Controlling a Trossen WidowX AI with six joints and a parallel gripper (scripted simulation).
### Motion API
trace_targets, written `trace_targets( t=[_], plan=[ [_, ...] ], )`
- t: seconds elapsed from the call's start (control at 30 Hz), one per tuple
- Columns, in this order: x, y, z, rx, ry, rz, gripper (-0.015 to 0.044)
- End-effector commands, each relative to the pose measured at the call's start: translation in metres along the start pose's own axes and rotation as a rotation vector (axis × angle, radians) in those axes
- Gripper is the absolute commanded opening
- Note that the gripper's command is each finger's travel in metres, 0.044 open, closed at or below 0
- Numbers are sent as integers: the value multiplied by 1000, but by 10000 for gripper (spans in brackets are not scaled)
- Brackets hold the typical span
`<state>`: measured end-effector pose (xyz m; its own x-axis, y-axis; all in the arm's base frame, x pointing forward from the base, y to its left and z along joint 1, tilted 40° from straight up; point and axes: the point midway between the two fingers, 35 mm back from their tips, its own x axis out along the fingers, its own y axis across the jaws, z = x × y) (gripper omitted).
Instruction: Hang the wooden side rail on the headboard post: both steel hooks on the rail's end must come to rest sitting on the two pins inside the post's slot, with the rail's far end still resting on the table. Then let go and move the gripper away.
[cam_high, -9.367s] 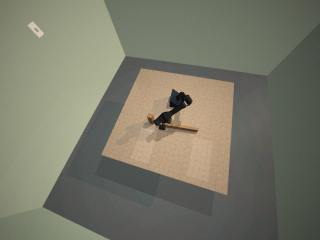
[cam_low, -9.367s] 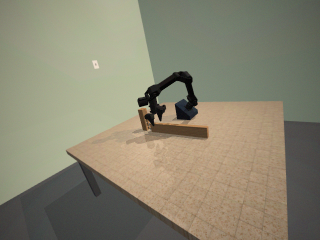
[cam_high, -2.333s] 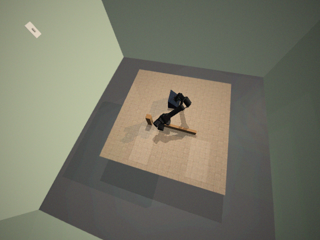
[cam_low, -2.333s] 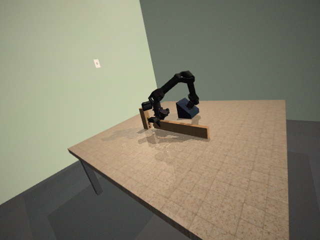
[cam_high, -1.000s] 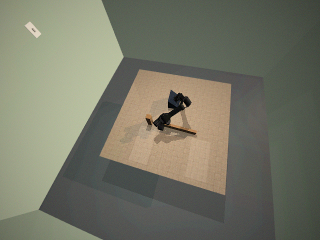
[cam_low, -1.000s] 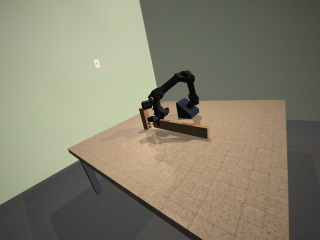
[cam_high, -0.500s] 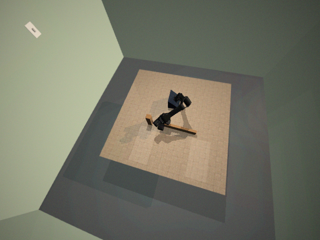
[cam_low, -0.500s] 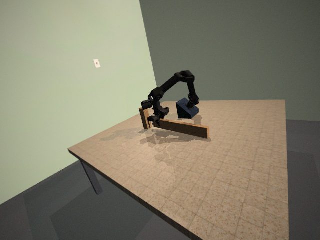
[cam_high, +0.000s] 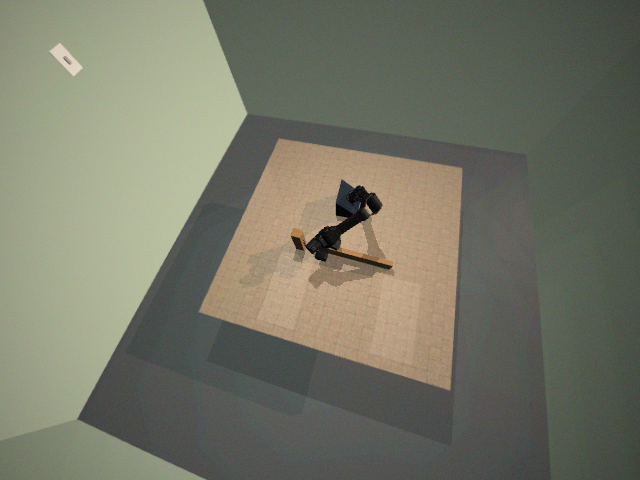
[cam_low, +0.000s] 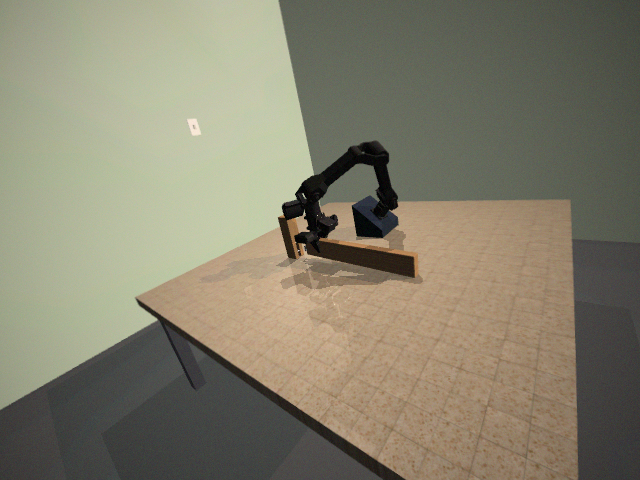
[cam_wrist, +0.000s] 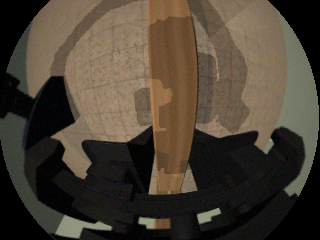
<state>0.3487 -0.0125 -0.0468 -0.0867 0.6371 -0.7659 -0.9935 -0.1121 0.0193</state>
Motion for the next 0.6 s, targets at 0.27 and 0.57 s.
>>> trace_targets(
  t=[0.27,0.57],
  plan=[
    [-6,-4,-3,1,2,-17,0],
    [-6,-6,-4,1,2,-17,0]
  ],
)
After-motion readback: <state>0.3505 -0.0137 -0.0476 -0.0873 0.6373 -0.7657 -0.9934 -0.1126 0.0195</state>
